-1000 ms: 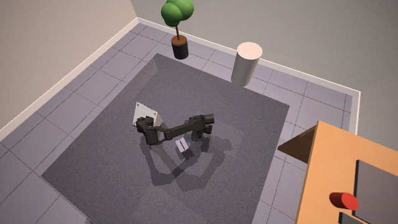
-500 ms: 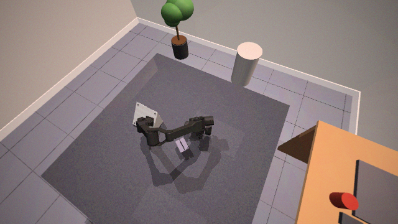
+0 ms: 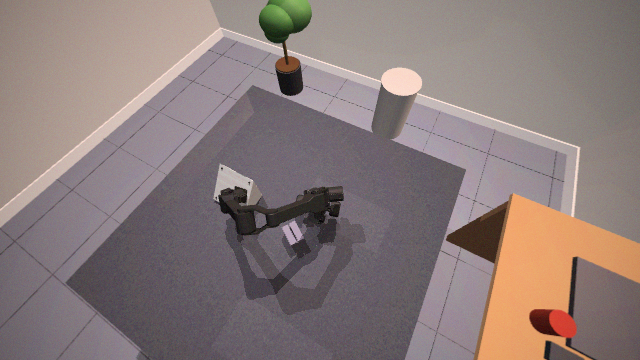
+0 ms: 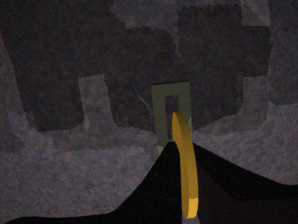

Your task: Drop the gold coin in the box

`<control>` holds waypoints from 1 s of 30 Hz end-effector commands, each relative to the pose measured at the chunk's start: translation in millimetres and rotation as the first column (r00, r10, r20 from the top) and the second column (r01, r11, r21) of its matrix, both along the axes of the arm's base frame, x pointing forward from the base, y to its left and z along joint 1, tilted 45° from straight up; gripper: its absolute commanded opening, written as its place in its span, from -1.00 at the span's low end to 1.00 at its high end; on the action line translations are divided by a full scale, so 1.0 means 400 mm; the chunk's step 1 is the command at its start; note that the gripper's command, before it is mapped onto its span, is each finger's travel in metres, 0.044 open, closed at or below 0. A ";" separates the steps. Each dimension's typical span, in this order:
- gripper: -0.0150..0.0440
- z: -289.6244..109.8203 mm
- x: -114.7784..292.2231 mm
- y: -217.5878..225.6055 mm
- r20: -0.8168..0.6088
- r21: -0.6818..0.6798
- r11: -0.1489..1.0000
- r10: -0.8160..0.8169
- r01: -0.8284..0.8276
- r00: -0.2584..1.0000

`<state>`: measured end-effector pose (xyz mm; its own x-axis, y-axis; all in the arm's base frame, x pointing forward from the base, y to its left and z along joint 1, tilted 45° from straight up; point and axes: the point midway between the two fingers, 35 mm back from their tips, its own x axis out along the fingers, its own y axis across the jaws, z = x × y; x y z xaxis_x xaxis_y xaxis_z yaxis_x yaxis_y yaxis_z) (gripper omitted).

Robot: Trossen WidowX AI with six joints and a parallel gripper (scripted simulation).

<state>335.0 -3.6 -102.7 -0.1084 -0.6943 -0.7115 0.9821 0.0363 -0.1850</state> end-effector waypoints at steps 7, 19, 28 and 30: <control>-0.49 0.036 0.014 0.040 0.002 0.003 1.000 0.004 -0.004 1.000; -0.49 0.088 0.025 0.093 0.002 0.005 1.000 0.004 -0.004 1.000; -0.49 0.130 0.028 0.133 0.002 0.005 1.000 0.004 -0.004 1.000; -0.49 0.140 0.028 0.142 0.002 0.005 1.000 0.004 -0.004 1.000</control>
<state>343.9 46.6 -53.0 -0.1101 -0.6950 -0.7106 0.9800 0.0432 -0.1940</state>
